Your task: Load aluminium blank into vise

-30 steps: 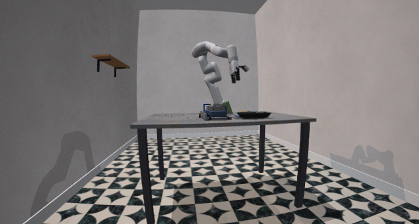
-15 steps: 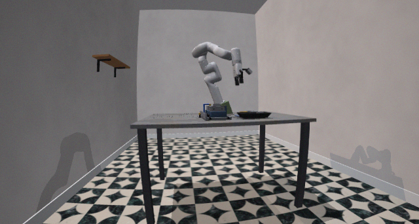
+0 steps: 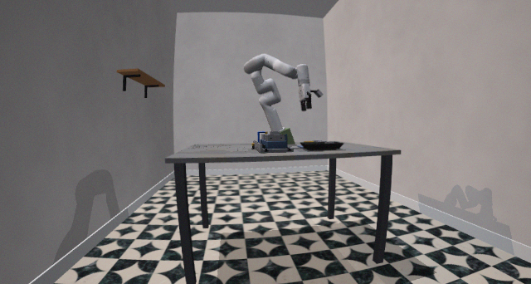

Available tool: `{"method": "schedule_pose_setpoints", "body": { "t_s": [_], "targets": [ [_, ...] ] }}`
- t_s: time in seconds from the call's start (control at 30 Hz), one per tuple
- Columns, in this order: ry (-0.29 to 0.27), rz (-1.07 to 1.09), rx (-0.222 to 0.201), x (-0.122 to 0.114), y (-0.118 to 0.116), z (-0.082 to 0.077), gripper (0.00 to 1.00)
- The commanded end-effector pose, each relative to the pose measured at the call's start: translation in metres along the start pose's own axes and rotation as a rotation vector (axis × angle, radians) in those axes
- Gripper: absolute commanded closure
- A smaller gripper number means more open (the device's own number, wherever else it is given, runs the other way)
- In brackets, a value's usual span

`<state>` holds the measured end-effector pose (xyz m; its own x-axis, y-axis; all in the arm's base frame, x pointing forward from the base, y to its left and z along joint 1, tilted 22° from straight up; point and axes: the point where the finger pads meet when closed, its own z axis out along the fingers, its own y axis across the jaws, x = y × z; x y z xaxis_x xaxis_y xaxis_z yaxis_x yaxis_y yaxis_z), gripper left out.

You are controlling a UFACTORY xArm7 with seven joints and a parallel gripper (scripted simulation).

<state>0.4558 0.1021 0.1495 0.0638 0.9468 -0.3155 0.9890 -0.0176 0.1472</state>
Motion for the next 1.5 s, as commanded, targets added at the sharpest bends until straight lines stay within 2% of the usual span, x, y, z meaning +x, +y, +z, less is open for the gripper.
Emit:
{"method": "schedule_pose_setpoints", "body": {
  "t_s": [0.0, 0.37, 0.43, 0.87, 0.93, 1.47],
  "targets": [
    [-0.010, -0.003, 0.021, 0.025, -0.022, 0.014, 0.00],
    [-0.010, -0.003, 0.021, 0.025, -0.022, 0.014, 0.00],
    [-0.025, 0.003, 0.048, 0.045, -0.048, 0.030, 0.00],
    [-0.025, 0.003, 0.048, 0.045, -0.048, 0.030, 0.00],
    [-0.038, 0.007, 0.066, 0.057, -0.067, 0.042, 0.00],
    [-0.043, 0.009, 0.072, 0.061, -0.073, 0.046, 0.00]
  ]
}}
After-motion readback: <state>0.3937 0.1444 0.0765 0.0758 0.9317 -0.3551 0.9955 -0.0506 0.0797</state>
